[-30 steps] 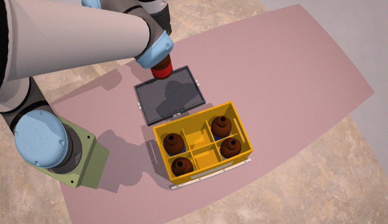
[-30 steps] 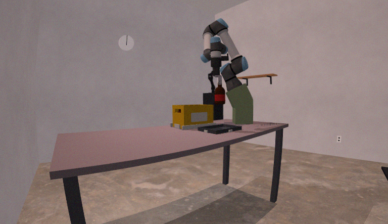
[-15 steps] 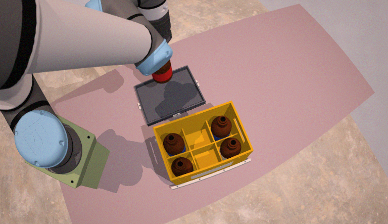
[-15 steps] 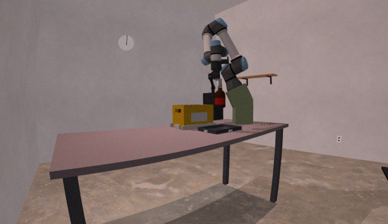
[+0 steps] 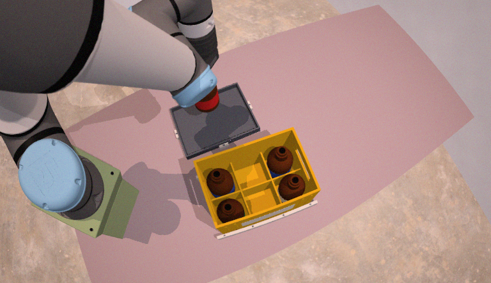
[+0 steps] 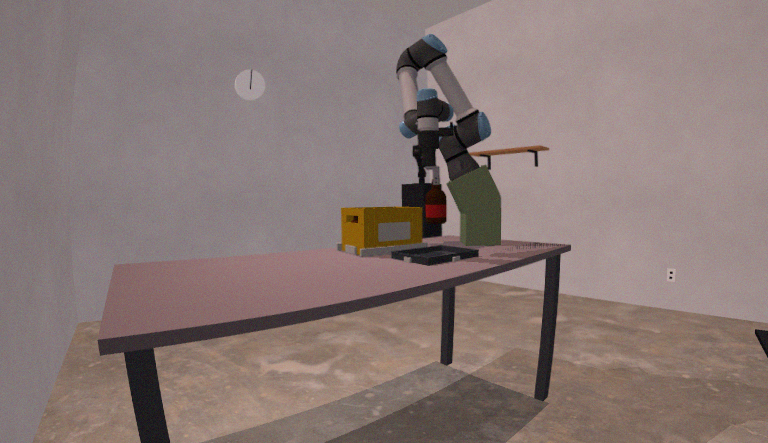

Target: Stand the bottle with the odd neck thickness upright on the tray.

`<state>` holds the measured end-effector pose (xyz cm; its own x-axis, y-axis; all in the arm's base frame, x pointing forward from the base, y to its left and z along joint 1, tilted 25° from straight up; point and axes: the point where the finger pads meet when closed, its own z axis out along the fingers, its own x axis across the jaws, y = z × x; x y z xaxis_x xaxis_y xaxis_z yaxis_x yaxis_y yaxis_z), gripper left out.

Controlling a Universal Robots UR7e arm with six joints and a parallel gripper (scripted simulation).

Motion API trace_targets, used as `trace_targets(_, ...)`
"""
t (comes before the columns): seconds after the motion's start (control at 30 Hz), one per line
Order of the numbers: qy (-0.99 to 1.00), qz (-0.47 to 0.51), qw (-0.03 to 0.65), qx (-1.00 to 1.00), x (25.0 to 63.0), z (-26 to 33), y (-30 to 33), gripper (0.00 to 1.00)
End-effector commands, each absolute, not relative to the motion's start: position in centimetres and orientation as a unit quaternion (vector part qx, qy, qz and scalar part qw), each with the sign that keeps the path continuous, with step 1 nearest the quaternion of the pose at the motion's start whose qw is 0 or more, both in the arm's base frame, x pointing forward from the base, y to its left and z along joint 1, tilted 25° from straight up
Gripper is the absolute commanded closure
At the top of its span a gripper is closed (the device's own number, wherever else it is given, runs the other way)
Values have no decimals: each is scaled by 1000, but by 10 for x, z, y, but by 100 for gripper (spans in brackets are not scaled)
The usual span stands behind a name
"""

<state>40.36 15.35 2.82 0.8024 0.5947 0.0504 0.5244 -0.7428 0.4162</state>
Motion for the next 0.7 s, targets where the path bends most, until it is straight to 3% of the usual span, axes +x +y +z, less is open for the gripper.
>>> trace_targets(0.0,301,93,194,929,410,12,148,100)
trace_targets(0.67,301,94,194,929,425,-32,134,100)
